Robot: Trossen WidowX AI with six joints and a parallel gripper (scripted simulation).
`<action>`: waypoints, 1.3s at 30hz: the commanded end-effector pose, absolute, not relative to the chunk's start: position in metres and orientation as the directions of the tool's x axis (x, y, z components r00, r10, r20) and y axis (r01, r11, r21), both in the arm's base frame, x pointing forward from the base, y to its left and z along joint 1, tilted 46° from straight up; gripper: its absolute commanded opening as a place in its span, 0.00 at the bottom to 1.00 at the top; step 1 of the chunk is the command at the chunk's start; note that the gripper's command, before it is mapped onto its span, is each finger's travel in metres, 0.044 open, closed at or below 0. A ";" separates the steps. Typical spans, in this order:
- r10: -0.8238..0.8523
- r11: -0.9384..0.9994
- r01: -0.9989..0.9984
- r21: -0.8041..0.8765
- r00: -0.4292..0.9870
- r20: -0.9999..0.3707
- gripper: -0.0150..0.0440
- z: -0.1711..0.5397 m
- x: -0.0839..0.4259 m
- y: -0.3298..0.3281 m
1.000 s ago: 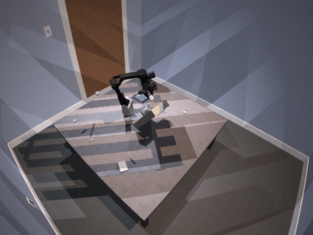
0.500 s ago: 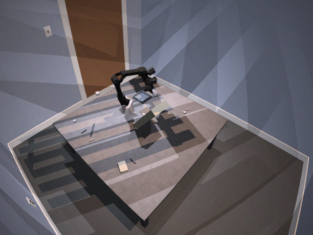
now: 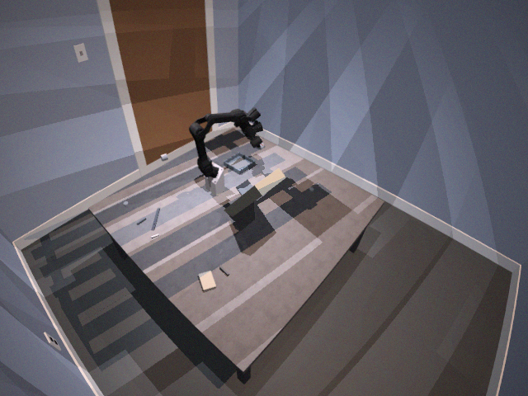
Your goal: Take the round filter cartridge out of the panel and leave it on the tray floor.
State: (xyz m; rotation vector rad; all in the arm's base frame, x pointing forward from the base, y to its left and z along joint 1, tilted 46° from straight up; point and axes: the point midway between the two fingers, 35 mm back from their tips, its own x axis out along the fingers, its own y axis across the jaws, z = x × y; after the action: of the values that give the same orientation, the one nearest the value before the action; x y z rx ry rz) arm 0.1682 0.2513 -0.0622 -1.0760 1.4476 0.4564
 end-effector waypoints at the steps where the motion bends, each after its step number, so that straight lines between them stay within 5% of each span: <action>1: -0.327 0.482 -0.826 -0.291 0.138 -0.935 0.25 -0.064 0.166 0.255; 26: -0.235 0.067 -0.985 0.158 -0.169 -0.957 0.25 -0.173 -0.016 0.208; 39: -0.236 0.055 -0.984 0.170 -0.178 -0.955 0.25 -0.194 -0.025 0.190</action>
State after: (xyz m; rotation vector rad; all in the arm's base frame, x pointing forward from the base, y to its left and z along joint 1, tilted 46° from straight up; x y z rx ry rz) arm -0.0221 0.1984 -0.1866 -1.2715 1.5265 1.1915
